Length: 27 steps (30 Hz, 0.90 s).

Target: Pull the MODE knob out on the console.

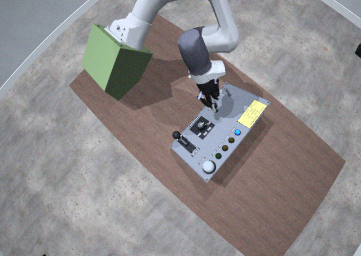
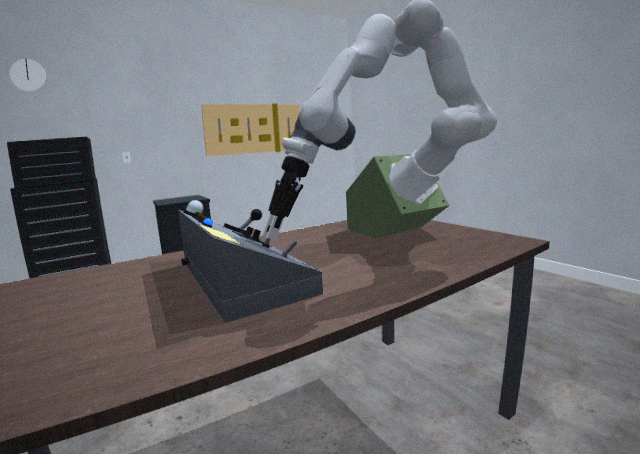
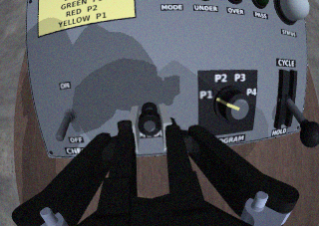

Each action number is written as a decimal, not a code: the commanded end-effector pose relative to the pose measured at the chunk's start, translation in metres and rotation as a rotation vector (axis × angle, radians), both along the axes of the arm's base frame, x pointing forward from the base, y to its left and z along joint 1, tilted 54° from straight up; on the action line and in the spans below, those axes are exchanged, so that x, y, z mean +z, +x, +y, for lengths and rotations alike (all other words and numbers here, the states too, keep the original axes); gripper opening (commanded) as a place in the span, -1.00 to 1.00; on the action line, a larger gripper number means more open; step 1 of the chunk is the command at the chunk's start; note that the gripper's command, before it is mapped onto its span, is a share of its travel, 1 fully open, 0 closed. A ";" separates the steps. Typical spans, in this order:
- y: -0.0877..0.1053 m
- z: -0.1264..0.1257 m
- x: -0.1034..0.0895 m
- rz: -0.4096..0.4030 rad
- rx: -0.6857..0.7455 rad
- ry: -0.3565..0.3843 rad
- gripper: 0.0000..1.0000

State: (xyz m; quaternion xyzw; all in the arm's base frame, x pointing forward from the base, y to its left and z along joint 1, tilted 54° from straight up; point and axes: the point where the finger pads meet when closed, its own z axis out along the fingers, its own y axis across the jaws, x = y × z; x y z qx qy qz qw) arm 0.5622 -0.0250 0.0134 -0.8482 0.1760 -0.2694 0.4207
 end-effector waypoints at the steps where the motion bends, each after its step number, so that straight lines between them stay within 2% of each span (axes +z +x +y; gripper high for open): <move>1: -0.001 -0.002 -0.001 0.002 -0.003 -0.003 -1.00; 5: -0.001 -0.002 -0.001 0.002 -0.003 -0.003 -1.00; 6: -0.001 -0.002 -0.001 0.002 -0.003 -0.003 -0.12; 27: -0.001 -0.002 -0.001 0.002 -0.003 -0.003 -0.12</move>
